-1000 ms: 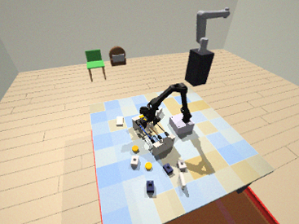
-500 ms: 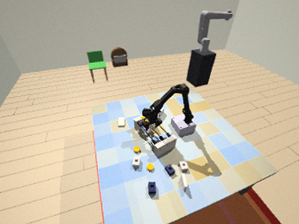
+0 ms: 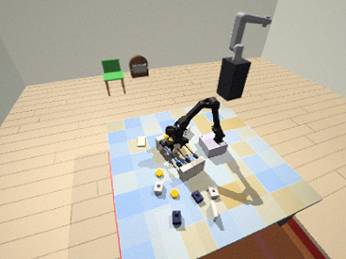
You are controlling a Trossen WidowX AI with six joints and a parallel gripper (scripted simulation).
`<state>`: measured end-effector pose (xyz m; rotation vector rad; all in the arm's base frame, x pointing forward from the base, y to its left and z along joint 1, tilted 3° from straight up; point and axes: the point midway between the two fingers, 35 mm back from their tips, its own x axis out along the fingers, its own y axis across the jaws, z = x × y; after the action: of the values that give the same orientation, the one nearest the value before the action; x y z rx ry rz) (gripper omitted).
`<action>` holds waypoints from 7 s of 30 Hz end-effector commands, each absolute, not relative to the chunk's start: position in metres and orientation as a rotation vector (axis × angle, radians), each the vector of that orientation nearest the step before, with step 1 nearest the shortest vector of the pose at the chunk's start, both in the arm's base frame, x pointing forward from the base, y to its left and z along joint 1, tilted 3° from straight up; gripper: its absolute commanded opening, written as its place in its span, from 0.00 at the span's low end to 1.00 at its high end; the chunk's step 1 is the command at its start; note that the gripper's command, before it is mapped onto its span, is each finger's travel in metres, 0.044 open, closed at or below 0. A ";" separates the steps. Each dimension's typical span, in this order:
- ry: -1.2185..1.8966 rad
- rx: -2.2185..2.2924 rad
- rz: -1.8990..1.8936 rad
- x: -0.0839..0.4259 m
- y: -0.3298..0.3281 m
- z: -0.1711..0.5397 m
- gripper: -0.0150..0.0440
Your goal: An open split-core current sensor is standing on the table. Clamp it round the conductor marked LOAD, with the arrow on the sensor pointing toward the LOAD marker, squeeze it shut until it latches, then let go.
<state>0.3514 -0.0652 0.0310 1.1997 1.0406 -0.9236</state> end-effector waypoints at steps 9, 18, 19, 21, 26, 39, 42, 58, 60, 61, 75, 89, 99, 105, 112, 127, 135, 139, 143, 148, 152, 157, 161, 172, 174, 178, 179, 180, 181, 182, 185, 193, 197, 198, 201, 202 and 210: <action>1.035 1.200 -0.921 0.353 -0.066 0.032 0.66; 1.063 1.185 -0.952 0.353 -0.066 0.033 0.43; 1.076 1.177 -0.966 0.353 -0.066 0.033 0.38; 1.070 1.184 -0.950 0.349 -0.065 0.031 0.29; 1.070 1.184 -0.950 0.349 -0.065 0.031 0.25; 1.216 1.084 -1.120 0.350 -0.065 0.030 0.25; 1.244 1.060 -1.152 0.350 -0.065 0.030 0.25; 1.277 1.033 -1.192 0.353 -0.065 0.030 0.25; 1.277 1.033 -1.192 0.353 -0.065 0.030 0.25; 1.277 1.033 -1.192 0.353 -0.065 0.030 0.25; 1.281 1.034 -1.185 0.352 -0.064 0.028 0.52; 1.281 1.034 -1.185 0.352 -0.064 0.028 0.68; 1.281 1.034 -1.185 0.352 -0.064 0.028 0.68; 1.281 1.034 -1.185 0.352 -0.064 0.028 0.68; 1.281 1.034 -1.185 0.352 -0.064 0.028 0.68; 1.281 1.034 -1.186 0.352 -0.064 0.028 0.51; 1.281 1.034 -1.186 0.352 -0.064 0.028 0.42; 1.255 1.054 -1.158 0.352 -0.064 0.029 0.25; 1.257 1.051 -1.166 0.353 -0.064 0.028 0.25; 1.257 1.051 -1.166 0.353 -0.064 0.028 0.25; 1.257 1.051 -1.166 0.353 -0.064 0.028 0.25; 1.259 1.051 -1.166 0.350 -0.064 0.027 0.25; 1.259 1.051 -1.166 0.350 -0.064 0.027 0.25; 1.259 1.051 -1.166 0.348 -0.065 0.027 0.25; 1.259 1.052 -1.166 0.349 -0.065 0.026 0.25; 1.255 1.055 -1.166 0.350 -0.065 0.027 0.30; 1.255 1.055 -1.166 0.350 -0.065 0.027 0.34; 1.255 1.055 -1.166 0.350 -0.065 0.027 0.39; 1.255 1.055 -1.166 0.350 -0.065 0.027 0.43; 1.255 1.055 -1.166 0.350 -0.065 0.027 0.48; 1.255 1.055 -1.166 0.350 -0.065 0.027 0.61; 1.255 1.055 -1.166 0.350 -0.065 0.027 0.68; 1.255 1.055 -1.166 0.350 -0.065 0.027 0.68; 1.255 1.055 -1.166 0.350 -0.065 0.027 0.68; 1.255 1.055 -1.166 0.350 -0.065 0.027 0.68; 1.255 1.055 -1.166 0.350 -0.065 0.027 0.68; 1.255 1.055 -1.166 0.350 -0.065 0.027 0.68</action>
<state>0.3497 -0.0648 0.0268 1.0546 1.2558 -1.1664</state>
